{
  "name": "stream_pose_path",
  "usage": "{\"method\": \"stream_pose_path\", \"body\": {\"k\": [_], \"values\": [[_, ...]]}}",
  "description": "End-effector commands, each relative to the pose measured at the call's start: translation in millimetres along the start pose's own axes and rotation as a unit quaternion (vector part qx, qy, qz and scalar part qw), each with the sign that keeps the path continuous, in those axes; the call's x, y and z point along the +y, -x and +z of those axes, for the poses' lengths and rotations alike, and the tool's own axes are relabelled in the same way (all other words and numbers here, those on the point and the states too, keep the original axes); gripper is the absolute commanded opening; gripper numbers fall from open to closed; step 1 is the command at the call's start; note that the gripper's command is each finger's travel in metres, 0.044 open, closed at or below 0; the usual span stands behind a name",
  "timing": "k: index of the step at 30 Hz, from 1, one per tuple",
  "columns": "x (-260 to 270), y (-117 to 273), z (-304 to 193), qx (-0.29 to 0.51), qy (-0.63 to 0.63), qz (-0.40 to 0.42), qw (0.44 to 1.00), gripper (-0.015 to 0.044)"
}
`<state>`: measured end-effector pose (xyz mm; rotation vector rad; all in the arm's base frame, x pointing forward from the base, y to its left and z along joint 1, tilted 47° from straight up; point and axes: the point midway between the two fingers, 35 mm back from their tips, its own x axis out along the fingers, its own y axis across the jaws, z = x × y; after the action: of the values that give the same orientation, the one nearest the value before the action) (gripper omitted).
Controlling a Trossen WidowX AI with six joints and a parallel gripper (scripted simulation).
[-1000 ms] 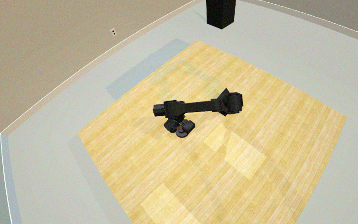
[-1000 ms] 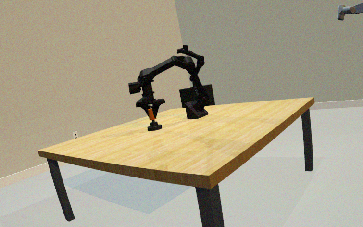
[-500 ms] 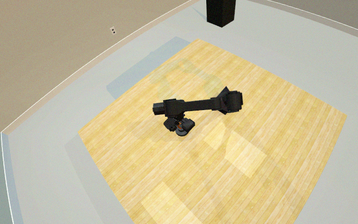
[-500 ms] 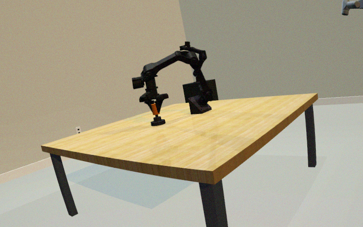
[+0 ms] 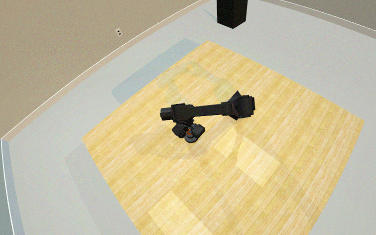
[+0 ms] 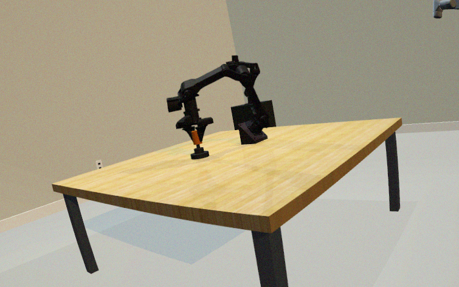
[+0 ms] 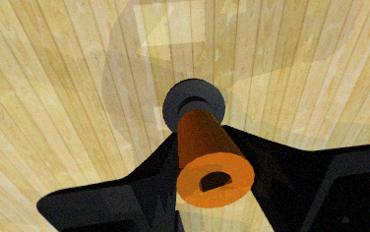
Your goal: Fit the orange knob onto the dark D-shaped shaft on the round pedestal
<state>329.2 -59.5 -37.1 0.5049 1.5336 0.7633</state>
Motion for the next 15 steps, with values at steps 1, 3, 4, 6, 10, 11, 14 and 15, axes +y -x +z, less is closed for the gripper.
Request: {"method": "stream_pose_path", "body": {"k": [1, 3, 4, 6, 10, 11, 14, 15], "values": [[-1.4, 2.7, 4.1, -0.004, 0.006, -0.003, 1.0, 0.0], [-1.9, 2.8, 5.2, -0.004, 0.006, -0.003, 1.0, 0.0], [-1.8, 3.0, 5.6, -0.004, 0.006, -0.003, 1.0, 0.0], [-1.4, 3.7, 6.0, -0.004, 0.006, -0.003, 1.0, 0.0], [-1.3, -1.4, 5.6, -0.004, 0.006, -0.003, 1.0, 0.0], [-1.3, -2.0, 5.7, -0.004, 0.006, -0.003, 1.0, 0.0], [-1.5, -2.4, 6.8, -0.004, 0.006, -0.003, 1.0, 0.0], [-1.5, -2.4, 6.8, -0.004, 0.006, -0.003, 1.0, 0.0]]}}
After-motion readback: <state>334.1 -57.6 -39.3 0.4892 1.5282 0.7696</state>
